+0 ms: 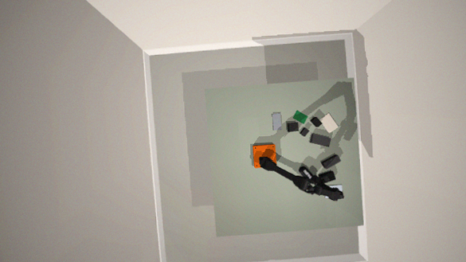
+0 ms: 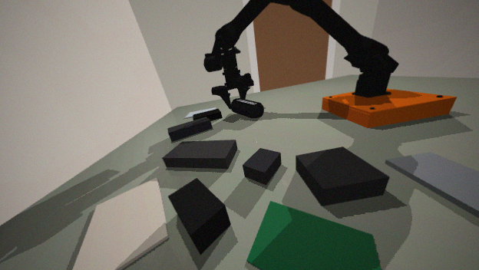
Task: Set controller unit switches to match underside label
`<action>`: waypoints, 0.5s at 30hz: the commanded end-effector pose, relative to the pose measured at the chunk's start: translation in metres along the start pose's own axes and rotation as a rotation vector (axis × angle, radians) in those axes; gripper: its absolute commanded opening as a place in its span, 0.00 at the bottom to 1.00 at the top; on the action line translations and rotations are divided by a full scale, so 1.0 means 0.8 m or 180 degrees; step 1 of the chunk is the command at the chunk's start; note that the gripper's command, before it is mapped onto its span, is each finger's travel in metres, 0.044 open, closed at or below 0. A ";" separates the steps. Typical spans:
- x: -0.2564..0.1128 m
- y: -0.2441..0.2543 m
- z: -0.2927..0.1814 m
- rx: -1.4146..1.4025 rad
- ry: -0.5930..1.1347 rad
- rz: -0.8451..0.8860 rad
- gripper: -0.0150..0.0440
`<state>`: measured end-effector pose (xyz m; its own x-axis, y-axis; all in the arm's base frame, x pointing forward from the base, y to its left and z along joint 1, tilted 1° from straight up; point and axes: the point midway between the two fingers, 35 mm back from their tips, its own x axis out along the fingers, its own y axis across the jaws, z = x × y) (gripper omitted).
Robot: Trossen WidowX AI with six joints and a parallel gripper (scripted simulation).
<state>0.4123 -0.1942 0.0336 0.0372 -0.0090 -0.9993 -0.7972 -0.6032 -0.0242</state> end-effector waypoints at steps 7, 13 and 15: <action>0.012 0.001 0.003 -0.0005 -0.0025 0.0016 0.83; 0.017 0.001 0.003 -0.0005 -0.0025 0.0016 0.83; 0.018 0.001 0.003 -0.0005 -0.0024 0.0015 0.83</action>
<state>0.4129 -0.1945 0.0229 0.0384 -0.0096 -0.9992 -0.7972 -0.6032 -0.0248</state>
